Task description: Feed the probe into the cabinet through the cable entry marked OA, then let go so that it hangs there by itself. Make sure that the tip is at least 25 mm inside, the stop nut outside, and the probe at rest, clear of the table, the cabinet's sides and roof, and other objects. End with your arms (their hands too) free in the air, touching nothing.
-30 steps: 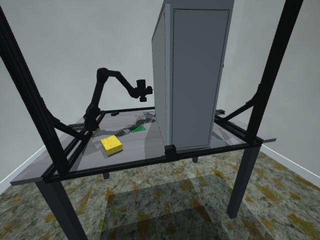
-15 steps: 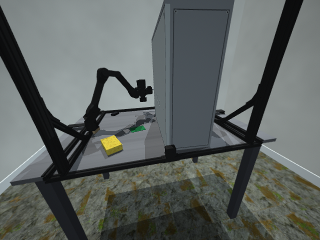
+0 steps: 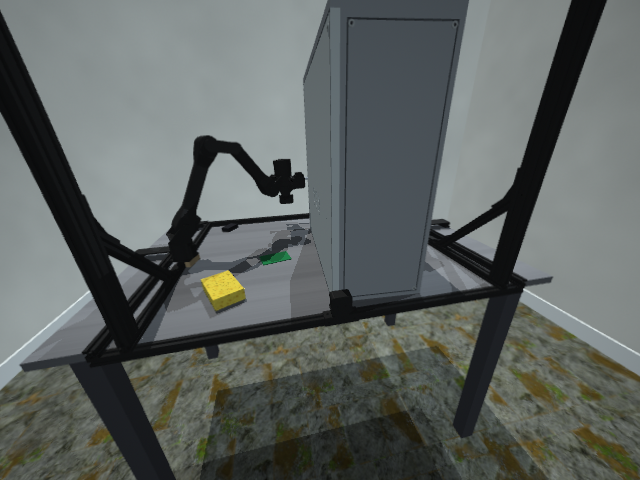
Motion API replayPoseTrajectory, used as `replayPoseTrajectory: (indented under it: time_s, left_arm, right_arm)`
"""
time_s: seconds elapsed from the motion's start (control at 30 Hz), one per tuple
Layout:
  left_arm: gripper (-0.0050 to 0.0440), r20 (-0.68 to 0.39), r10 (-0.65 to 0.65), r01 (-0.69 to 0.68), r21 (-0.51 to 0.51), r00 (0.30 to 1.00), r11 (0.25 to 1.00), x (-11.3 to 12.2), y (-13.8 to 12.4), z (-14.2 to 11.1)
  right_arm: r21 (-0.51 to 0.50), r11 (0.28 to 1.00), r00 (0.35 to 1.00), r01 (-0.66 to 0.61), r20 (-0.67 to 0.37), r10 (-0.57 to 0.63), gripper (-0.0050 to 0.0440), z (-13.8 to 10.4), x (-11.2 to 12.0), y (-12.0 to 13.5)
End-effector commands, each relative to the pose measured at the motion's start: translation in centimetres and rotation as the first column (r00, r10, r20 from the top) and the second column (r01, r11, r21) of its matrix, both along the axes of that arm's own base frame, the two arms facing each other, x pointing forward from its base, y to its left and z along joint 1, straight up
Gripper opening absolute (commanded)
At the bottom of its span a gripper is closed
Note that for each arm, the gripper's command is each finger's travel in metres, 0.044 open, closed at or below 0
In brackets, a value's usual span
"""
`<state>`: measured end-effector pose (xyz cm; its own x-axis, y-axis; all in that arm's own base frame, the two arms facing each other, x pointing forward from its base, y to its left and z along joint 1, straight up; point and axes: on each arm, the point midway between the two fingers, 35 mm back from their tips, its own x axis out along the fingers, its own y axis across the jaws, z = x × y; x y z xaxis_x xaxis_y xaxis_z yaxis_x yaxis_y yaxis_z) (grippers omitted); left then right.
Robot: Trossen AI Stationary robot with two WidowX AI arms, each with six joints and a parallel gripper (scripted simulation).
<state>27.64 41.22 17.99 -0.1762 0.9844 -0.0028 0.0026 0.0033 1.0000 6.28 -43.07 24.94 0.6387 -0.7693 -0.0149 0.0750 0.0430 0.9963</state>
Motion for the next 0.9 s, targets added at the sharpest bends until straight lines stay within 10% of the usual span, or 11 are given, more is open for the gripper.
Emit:
replayPoseTrajectory:
  time_s: [0.0,0.87]
  left_arm:
    - [0.0,0.003,0.003,-0.003,0.003,1.0,1.0,0.0,0.0,0.1]
    - [0.0,0.003,0.003,-0.003,0.003,1.0,1.0,0.0,0.0,0.1]
  right_arm:
    - [0.017,0.999,0.999,-0.048,0.018,0.047,0.044,-1.5,0.6,0.2]
    - [0.036,0.97,0.969,-0.239,0.072,0.236,0.044,-5.6,2.7,1.7]
